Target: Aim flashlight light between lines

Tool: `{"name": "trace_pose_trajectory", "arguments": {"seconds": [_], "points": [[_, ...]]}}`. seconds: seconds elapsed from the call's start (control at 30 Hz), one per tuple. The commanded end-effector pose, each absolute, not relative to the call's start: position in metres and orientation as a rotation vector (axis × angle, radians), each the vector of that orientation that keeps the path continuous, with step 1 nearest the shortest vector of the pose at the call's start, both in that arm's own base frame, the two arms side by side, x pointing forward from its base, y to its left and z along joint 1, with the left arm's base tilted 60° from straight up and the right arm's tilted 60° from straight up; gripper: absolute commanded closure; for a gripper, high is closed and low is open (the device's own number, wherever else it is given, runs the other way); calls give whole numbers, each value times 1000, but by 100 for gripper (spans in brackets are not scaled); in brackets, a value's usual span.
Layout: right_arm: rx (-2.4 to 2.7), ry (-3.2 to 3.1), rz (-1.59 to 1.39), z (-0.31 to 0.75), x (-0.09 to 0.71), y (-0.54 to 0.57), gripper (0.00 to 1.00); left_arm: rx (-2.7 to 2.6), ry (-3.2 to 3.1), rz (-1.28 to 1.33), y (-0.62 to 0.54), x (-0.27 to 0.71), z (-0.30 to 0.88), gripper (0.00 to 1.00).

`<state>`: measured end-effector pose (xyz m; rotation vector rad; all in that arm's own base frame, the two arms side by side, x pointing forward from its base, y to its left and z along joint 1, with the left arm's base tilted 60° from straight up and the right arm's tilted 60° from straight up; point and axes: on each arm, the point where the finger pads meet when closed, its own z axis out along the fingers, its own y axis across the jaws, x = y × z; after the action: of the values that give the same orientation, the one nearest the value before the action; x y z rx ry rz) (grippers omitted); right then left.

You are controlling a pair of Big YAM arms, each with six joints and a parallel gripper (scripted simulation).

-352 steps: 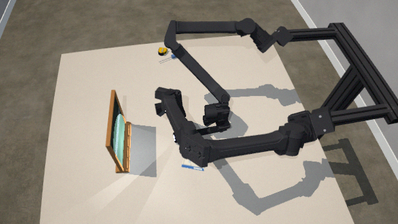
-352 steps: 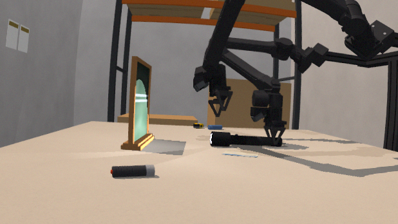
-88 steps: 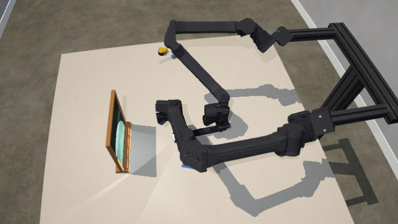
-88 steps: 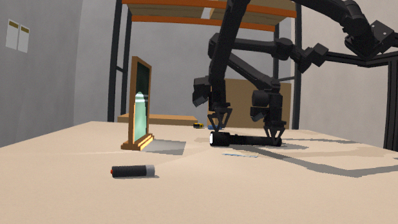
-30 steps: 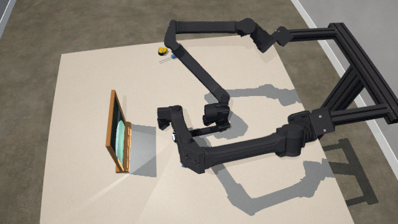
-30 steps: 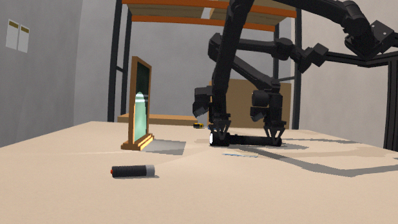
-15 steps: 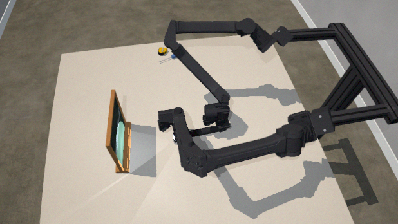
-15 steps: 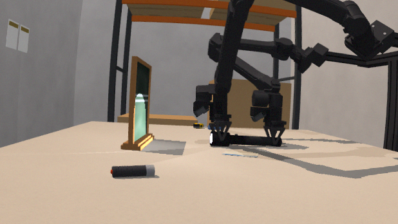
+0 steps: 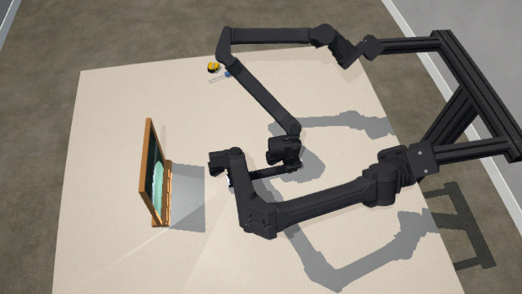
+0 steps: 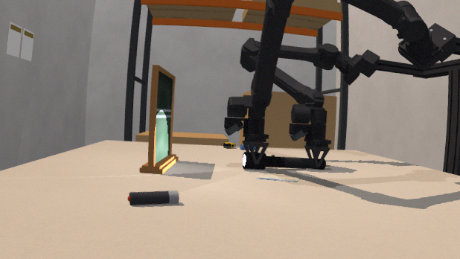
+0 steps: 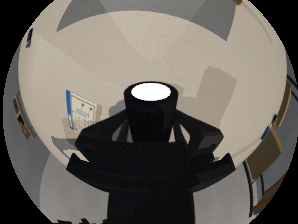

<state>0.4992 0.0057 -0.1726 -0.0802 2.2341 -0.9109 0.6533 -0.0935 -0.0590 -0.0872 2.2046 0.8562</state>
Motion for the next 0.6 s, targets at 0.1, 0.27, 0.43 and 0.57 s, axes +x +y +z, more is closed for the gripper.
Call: {"name": "trace_pose_trajectory", "arguments": {"seconds": [0.1, 0.27, 0.43, 0.57], "points": [[-111, 2271, -931, -179, 482, -3, 71, -63, 2213, 771, -86, 663, -46, 51], [-111, 2271, -931, -179, 482, -3, 71, -29, 2235, 705, -87, 663, -50, 51], [-111, 2271, -931, -179, 482, -3, 71, -11, 2254, 635, -86, 663, -52, 51], [-108, 2271, -929, -179, 482, -3, 71, 14, 2267, 612, -88, 661, -56, 51]]}}
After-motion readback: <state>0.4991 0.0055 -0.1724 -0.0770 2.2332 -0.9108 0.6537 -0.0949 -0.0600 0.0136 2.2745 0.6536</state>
